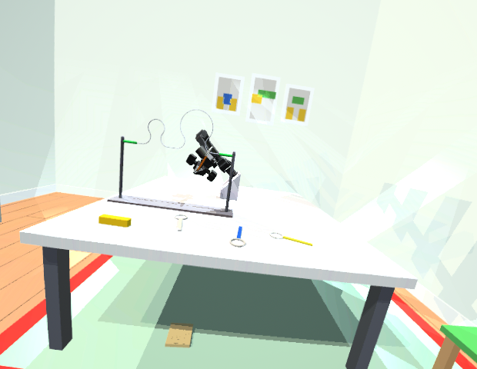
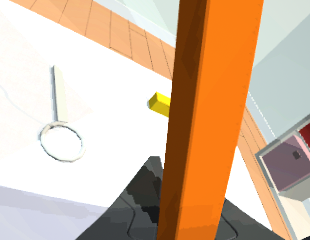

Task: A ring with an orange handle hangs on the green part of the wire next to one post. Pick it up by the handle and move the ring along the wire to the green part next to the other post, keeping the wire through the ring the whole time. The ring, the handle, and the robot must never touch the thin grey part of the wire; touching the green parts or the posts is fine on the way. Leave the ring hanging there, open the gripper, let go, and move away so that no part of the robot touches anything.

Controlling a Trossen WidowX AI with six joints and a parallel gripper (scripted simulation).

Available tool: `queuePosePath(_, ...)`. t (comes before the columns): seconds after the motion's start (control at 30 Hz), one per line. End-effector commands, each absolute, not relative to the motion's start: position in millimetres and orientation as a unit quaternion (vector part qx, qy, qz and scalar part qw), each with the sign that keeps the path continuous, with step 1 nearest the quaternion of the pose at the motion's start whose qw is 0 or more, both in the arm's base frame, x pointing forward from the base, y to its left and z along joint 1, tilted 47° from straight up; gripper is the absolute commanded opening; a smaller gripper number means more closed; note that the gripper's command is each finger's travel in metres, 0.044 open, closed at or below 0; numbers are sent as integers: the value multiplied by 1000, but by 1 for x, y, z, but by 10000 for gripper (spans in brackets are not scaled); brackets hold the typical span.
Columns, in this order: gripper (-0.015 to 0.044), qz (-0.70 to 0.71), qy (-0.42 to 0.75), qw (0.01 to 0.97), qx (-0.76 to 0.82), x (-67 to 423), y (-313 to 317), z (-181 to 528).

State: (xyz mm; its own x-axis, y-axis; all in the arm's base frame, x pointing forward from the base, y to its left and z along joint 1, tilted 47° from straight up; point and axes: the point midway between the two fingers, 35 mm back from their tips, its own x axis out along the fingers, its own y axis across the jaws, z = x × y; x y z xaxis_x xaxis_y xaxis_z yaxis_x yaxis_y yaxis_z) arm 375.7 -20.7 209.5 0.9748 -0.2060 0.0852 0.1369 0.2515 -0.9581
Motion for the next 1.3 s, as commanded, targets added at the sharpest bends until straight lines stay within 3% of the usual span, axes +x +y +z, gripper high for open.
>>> queuePosePath(0.0, -150, -99, 42, 818, -566, 375, -17, 194)
queuePosePath(0.57, -150, -64, 77, 890, -444, 372, 11, 146)
queuePosePath(1.27, -150, -53, 86, 907, -410, 369, 32, 123)
